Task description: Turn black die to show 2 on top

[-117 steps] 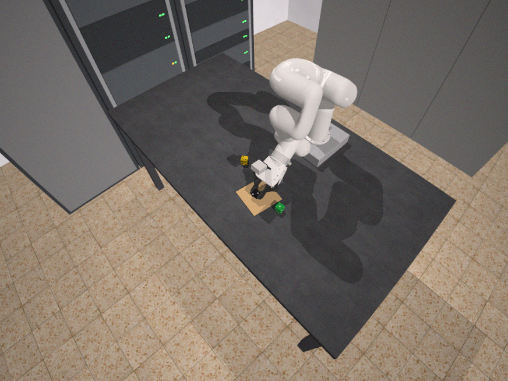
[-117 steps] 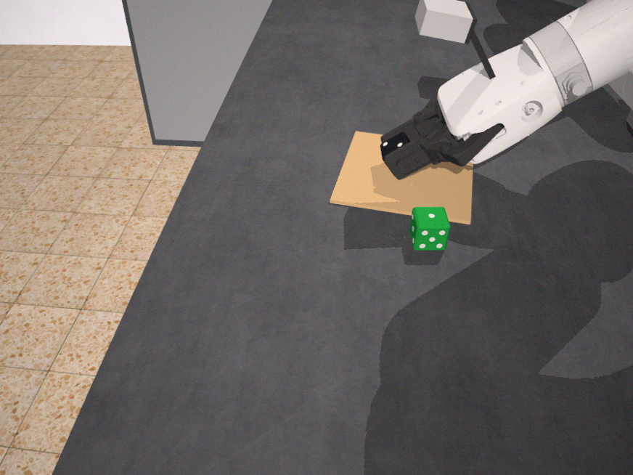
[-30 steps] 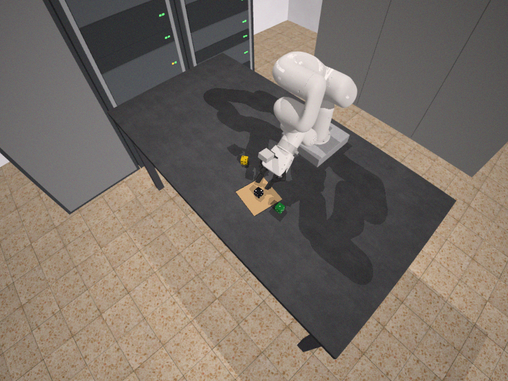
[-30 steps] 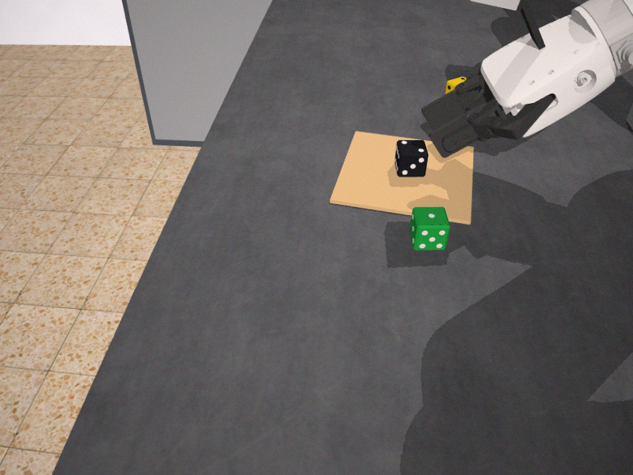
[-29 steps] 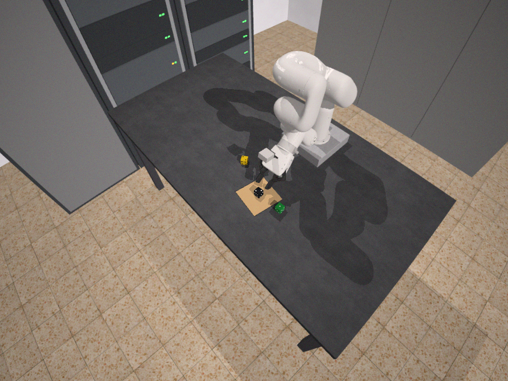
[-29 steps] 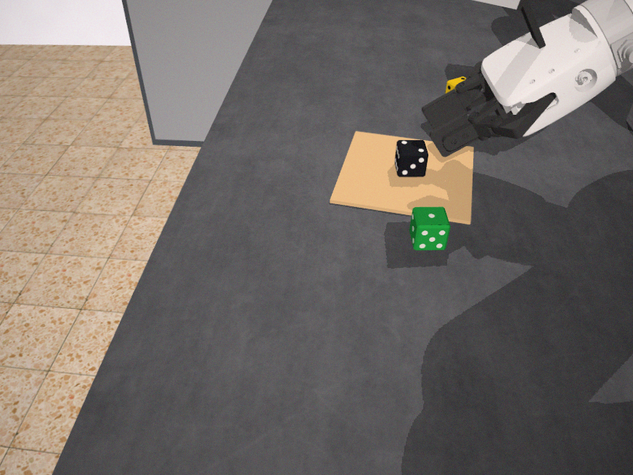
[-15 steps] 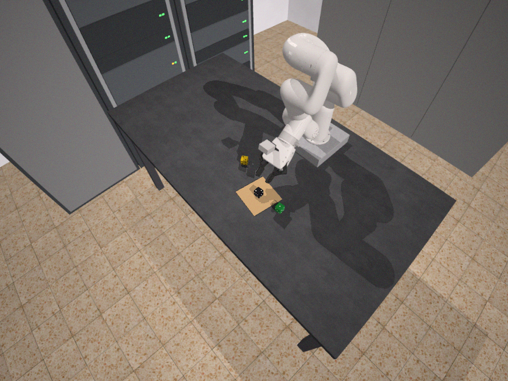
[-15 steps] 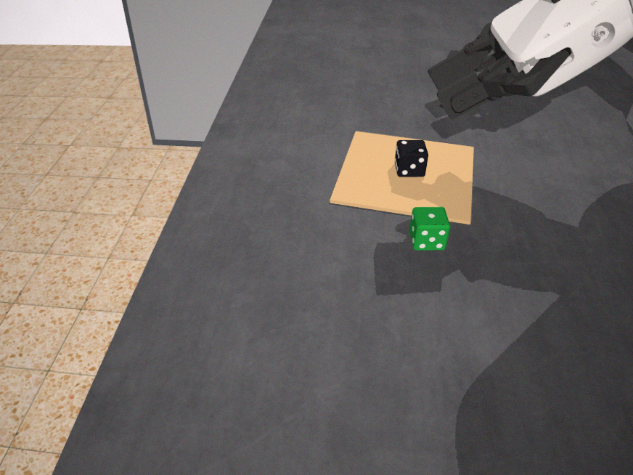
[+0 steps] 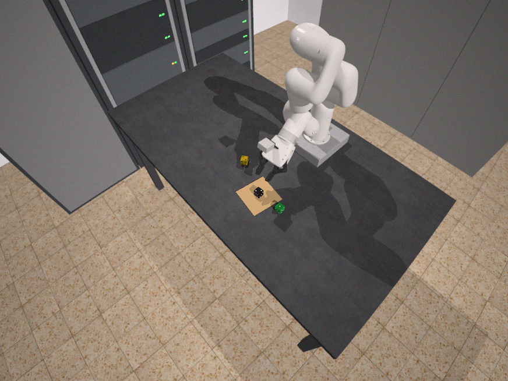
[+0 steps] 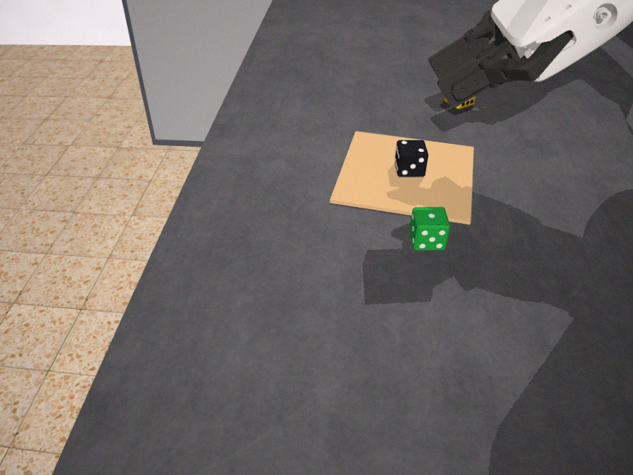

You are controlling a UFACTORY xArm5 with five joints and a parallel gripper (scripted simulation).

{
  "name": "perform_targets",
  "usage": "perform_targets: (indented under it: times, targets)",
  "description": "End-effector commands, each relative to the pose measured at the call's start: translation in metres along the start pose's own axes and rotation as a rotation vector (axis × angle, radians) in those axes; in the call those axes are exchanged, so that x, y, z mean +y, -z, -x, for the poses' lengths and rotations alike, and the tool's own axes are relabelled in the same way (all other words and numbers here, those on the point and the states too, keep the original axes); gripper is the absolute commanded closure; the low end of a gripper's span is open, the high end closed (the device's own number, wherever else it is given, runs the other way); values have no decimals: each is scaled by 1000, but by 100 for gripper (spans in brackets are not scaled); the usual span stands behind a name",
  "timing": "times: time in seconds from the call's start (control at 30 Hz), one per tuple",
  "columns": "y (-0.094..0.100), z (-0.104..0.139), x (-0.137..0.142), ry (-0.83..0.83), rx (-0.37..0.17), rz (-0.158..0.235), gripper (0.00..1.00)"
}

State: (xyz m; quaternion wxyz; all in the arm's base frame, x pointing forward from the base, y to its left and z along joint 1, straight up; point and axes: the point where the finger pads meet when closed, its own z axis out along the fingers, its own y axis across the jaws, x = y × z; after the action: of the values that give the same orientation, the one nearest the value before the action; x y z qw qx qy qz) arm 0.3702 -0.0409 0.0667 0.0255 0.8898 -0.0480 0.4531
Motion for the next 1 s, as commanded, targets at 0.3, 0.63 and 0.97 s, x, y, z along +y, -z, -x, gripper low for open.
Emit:
perform_targets:
  times: [0.3, 0.63, 0.97]
  targets:
    - [-7, -12, 0, 0, -233, 0, 53]
    - [-10, -18, 0, 0, -368, 0, 53]
    - [-13, -26, 1, 0, -523, -1, 53]
